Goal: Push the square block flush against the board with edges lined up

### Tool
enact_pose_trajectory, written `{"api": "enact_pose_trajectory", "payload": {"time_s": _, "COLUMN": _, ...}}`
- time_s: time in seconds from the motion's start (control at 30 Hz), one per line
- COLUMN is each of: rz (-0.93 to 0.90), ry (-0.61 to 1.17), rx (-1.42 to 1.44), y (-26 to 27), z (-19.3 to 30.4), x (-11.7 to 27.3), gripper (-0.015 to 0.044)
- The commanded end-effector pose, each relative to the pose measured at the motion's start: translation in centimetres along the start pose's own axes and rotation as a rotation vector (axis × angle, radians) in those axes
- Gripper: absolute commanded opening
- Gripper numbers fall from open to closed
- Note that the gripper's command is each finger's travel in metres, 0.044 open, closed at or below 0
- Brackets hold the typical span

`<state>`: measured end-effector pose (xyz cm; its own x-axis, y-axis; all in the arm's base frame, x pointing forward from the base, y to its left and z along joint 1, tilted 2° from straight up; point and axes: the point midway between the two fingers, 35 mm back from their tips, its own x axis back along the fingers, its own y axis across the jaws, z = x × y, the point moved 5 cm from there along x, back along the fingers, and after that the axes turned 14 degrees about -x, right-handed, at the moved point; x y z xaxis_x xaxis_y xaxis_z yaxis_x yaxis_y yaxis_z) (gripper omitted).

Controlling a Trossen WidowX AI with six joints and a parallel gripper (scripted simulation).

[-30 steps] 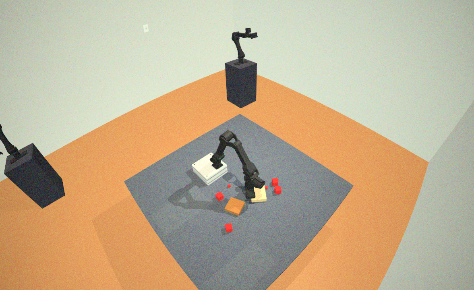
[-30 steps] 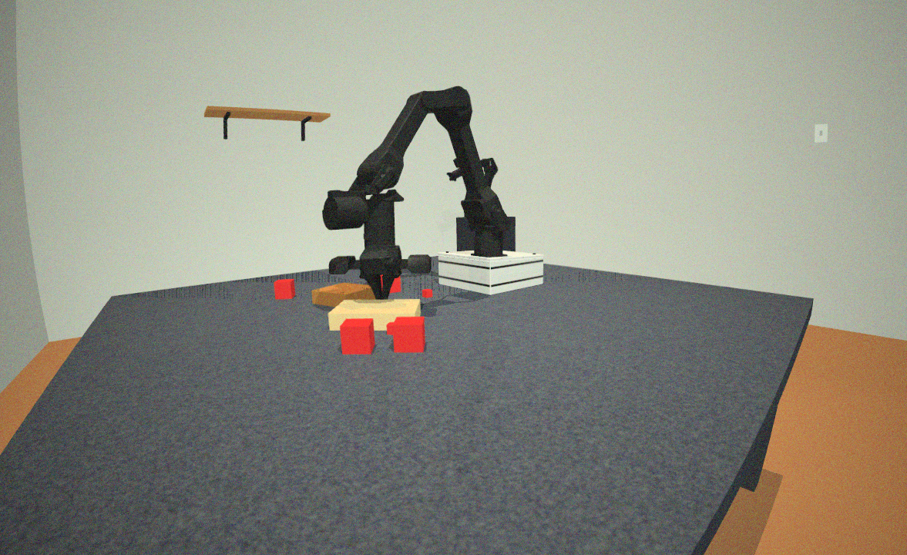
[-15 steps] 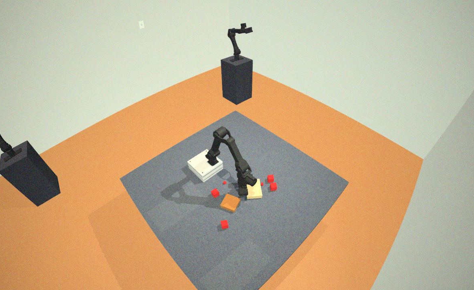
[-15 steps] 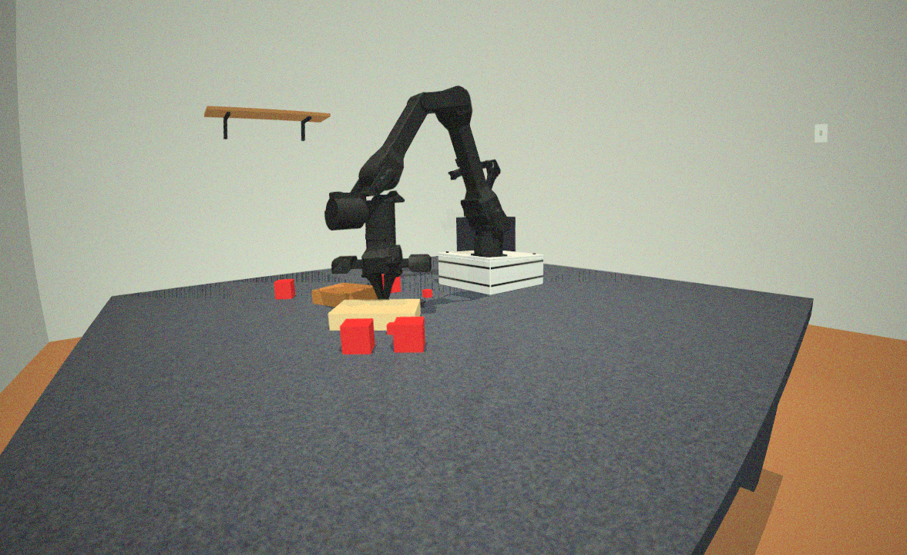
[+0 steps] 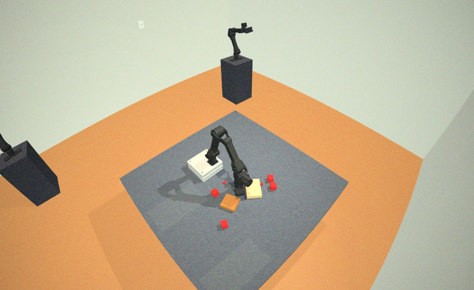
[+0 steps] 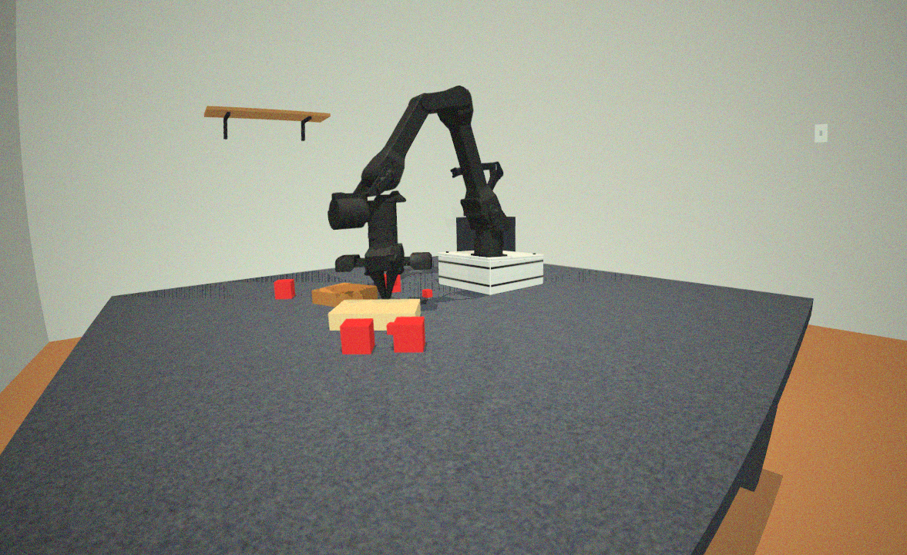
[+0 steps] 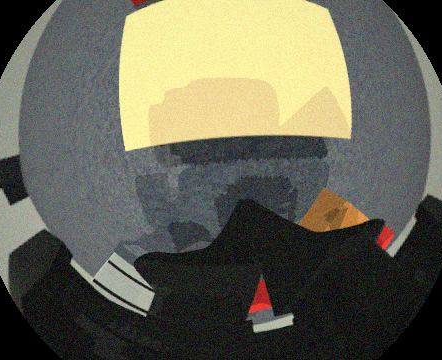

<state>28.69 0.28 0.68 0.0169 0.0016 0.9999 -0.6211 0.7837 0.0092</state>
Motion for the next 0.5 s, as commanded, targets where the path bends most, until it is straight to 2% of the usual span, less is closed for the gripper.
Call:
{"api": "enact_pose_trajectory", "payload": {"time_s": 0.0, "rz": 0.004, "ry": -0.004, "rx": 0.0, "y": -0.1, "z": -0.3, "x": 2.6, "gripper": 0.0}}
{"api": "enact_pose_trajectory", "payload": {"time_s": 0.1, "rz": 0.004, "ry": -0.005, "rx": 0.0, "y": 0.0, "z": -0.2, "x": 5.4, "gripper": 0.0}}
{"api": "enact_pose_trajectory", "payload": {"time_s": 0.33, "rz": 0.005, "ry": -0.005, "rx": -0.001, "y": -0.1, "z": -0.5, "x": 5.5, "gripper": 0.0}}
{"api": "enact_pose_trajectory", "payload": {"time_s": 0.47, "rz": 0.007, "ry": -0.009, "rx": -0.006, "y": -0.8, "z": -3.3, "x": 5.9, "gripper": 0.0}}
